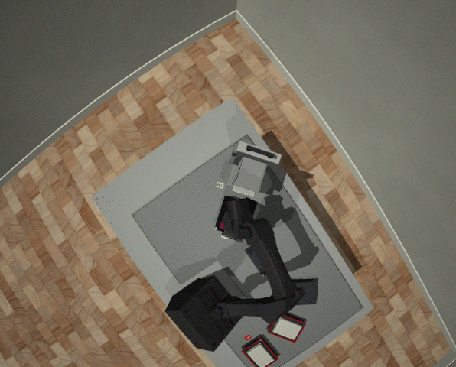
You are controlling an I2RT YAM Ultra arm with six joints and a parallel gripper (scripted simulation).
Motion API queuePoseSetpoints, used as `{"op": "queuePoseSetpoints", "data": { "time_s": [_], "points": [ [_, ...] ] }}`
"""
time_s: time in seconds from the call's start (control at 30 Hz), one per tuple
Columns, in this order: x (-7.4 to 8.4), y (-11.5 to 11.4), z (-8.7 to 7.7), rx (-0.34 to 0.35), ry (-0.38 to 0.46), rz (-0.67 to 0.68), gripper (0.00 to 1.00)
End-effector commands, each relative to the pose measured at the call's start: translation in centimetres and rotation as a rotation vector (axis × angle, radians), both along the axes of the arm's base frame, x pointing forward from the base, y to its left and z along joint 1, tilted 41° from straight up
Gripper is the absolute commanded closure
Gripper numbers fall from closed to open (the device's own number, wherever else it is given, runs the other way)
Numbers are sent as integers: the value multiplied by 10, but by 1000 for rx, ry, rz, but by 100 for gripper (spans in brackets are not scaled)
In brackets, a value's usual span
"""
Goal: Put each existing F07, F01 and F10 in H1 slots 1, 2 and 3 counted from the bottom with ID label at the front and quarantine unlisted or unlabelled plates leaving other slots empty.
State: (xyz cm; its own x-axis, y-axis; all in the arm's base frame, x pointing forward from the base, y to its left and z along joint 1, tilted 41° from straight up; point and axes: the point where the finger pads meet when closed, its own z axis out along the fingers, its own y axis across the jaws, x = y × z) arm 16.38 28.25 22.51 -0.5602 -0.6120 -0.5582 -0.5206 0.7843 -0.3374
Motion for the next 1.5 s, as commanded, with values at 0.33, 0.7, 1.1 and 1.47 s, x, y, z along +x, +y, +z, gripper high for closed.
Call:
{"op": "queuePoseSetpoints", "data": {
  "time_s": [0.33,0.7,1.1,1.47],
  "points": [
    [14,-38,14,165,19,-165,14],
    [18,-46,16,262,35,-279,14],
    [22,-62,17,369,53,-405,14],
    [31,-98,19,487,72,-544,14]
  ]
}}
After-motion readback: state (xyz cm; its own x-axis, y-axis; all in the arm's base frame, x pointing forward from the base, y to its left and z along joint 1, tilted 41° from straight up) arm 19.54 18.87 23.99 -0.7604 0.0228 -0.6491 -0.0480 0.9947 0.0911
